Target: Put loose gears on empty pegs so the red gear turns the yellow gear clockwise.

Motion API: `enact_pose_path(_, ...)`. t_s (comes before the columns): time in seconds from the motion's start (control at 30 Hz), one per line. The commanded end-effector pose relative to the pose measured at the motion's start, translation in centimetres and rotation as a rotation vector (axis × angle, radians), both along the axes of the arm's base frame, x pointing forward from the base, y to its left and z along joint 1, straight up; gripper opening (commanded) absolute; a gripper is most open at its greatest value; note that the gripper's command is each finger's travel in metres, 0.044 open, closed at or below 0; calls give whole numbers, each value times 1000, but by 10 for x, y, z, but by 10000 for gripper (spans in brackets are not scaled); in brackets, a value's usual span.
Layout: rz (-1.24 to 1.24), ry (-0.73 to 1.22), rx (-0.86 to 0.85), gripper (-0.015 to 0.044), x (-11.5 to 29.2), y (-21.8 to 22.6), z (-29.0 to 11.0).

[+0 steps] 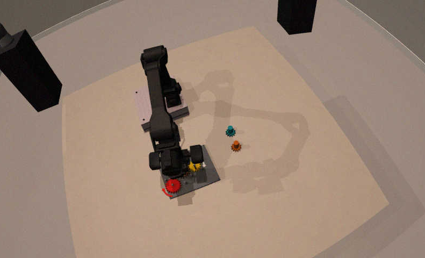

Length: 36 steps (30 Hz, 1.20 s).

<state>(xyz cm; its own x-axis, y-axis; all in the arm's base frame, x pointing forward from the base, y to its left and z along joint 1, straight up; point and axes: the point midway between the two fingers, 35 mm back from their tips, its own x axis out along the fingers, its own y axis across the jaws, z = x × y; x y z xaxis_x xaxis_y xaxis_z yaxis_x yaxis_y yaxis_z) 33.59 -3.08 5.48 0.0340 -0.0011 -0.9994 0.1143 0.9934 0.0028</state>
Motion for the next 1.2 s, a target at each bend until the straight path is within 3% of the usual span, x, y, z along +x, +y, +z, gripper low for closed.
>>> enact_pose_path(0.0,24,8,-5,0,-1,-1,-9)
enact_pose_path(0.73,-260,7,4,0,0,-2,-30)
enact_pose_path(1.17,-89,7,-1,0,0,0,-33)
